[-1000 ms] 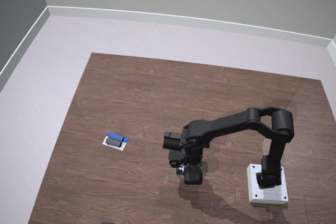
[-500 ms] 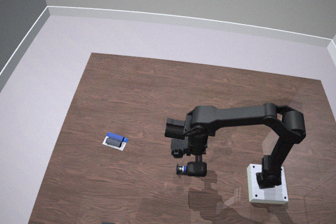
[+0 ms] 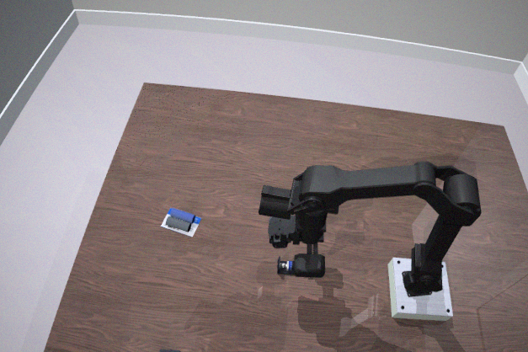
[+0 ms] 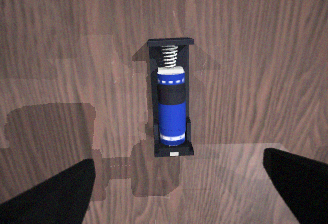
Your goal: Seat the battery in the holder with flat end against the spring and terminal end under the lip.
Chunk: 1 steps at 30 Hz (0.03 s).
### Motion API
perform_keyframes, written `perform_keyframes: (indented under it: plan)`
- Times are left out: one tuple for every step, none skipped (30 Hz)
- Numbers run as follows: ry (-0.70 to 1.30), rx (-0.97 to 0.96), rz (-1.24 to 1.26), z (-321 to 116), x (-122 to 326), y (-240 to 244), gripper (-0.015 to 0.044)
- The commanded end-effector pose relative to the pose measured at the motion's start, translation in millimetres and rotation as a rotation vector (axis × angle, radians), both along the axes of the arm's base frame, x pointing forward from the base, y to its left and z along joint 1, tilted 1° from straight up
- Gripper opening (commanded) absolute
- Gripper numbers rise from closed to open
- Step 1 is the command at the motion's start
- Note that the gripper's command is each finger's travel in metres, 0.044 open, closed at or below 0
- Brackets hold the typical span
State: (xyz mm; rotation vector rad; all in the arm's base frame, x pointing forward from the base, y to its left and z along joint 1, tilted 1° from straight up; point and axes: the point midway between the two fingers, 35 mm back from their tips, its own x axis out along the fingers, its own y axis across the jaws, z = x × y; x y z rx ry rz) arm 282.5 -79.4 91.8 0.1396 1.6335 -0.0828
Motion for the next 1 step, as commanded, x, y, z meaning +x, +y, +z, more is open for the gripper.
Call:
perform_keyframes:
  plan:
    - [-0.001,0.001,0.004,0.8,0.0,0.0,0.044]
